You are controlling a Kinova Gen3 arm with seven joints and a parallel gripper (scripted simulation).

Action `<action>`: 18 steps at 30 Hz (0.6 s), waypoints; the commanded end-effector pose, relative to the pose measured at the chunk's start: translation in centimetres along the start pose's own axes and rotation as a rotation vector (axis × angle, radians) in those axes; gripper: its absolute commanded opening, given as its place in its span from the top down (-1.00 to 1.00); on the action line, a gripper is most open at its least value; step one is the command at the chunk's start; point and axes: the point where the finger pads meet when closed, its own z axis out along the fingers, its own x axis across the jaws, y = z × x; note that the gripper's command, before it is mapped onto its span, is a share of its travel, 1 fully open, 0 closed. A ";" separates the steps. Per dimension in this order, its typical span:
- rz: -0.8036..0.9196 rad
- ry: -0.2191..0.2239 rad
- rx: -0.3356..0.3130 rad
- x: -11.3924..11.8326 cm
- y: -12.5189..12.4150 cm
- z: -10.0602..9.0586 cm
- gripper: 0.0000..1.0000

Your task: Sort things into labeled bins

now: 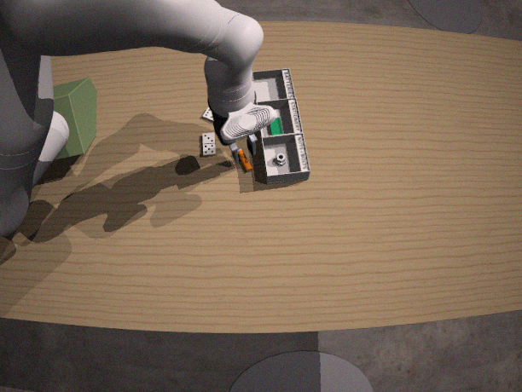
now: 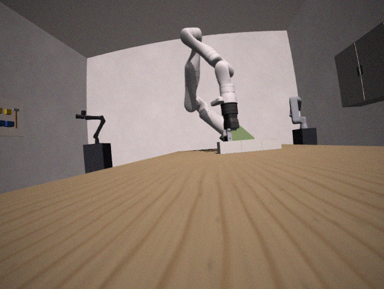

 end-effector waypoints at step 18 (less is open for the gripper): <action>-0.002 0.013 0.005 0.2 0.0 2.0 -0.21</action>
